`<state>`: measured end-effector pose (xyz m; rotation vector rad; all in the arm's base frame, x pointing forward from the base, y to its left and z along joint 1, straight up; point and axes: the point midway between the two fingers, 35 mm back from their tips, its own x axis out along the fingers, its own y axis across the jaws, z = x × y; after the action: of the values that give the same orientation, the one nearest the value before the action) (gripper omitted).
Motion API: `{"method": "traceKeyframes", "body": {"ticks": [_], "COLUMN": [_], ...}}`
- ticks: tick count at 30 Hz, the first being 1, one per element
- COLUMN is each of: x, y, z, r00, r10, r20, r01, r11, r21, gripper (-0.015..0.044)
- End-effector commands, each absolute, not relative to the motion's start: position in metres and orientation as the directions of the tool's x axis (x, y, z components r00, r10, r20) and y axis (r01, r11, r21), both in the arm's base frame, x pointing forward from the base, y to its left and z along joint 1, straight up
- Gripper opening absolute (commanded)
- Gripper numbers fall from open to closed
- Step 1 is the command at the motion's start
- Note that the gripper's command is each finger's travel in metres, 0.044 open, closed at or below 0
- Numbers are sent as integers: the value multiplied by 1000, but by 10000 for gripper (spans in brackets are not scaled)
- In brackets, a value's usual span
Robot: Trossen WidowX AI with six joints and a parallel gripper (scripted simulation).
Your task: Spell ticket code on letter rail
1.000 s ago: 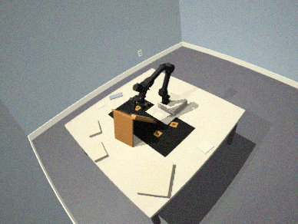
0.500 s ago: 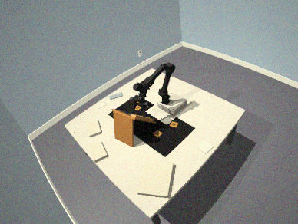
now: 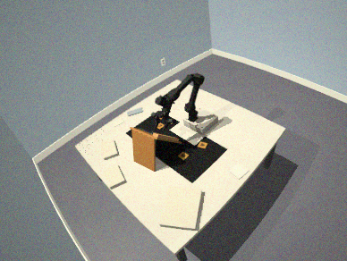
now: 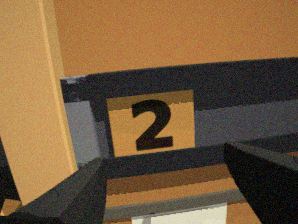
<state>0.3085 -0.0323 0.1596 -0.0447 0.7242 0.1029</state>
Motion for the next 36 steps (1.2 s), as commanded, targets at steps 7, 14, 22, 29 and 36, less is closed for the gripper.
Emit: {"method": "traceKeyframes", "body": {"ticks": [7, 14, 22, 29, 36], "x": [308, 307, 307, 307, 312], "y": [-32, -32, -32, -32, -35], "z": [164, 162, 162, 162, 164], "r00": [748, 745, 745, 745, 705], "r10": [82, 78, 78, 78, 71], "r20": [-659, -662, -662, -662, -705], "r01": [-115, -109, -109, -109, -104], "r11": [993, 994, 994, 994, 995], "r21": [-8, -6, -6, -6, -4], "gripper": [295, 242, 32, 0, 0]}}
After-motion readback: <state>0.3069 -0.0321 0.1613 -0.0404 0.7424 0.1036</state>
